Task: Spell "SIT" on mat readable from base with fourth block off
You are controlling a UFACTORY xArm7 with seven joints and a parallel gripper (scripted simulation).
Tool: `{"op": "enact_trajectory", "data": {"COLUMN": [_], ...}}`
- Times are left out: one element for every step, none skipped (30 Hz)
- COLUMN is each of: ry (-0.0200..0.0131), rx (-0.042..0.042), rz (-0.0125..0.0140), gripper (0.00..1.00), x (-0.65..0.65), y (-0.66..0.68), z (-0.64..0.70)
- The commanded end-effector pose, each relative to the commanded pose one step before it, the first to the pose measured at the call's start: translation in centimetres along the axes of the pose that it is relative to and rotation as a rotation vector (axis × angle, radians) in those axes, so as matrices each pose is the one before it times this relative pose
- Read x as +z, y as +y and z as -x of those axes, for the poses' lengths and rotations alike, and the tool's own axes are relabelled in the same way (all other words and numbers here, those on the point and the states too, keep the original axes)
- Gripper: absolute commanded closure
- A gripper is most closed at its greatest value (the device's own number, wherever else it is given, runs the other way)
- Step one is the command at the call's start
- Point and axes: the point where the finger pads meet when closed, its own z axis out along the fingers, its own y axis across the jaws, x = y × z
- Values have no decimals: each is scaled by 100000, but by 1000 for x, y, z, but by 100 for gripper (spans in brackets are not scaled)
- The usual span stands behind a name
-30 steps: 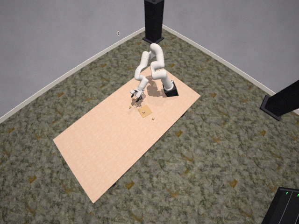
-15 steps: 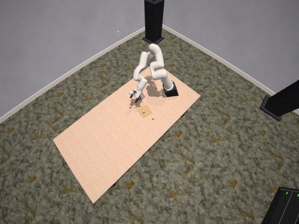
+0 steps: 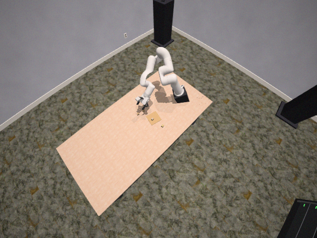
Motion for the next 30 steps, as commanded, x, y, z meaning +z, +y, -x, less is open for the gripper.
{"op": "enact_trajectory", "data": {"ry": [116, 59, 0, 0, 0, 0, 0, 0, 0, 0, 0, 0, 0, 0, 0, 141, 141, 0, 0, 0, 0, 0, 0, 78, 14, 0, 0, 0, 0, 0], "rx": [-121, 39, 0, 0, 0, 0, 0, 0, 0, 0, 0, 0, 0, 0, 0, 223, 271, 0, 0, 0, 0, 0, 0, 165, 32, 0, 0, 0, 0, 0], "rz": [4, -8, 0, 0, 0, 0, 0, 0, 0, 0, 0, 0, 0, 0, 0, -80, -108, 0, 0, 0, 0, 0, 0, -69, -14, 0, 0, 0, 0, 0], "gripper": [0, 0, 0, 0, 0, 0, 0, 0, 0, 0, 0, 0, 0, 0, 0, 0, 0, 0, 0, 0, 0, 0, 0, 0, 0, 0, 0, 0, 0, 0], "x": [41, 1166, 0, 0, 0, 0, 0, 0, 0, 0, 0, 0, 0, 0, 0, 1037, 728, 0, 0, 0, 0, 0, 0, 349, 62, 0, 0, 0, 0, 0], "y": [18, 330, 0, 0, 0, 0, 0, 0, 0, 0, 0, 0, 0, 0, 0, 205, 88, 0, 0, 0, 0, 0, 0, 24, 3, 0, 0, 0, 0, 0], "z": [-109, -1158, 0, 0, 0, 0, 0, 0, 0, 0, 0, 0, 0, 0, 0, -1152, -877, 0, 0, 0, 0, 0, 0, -441, -79, 0, 0, 0, 0, 0]}}
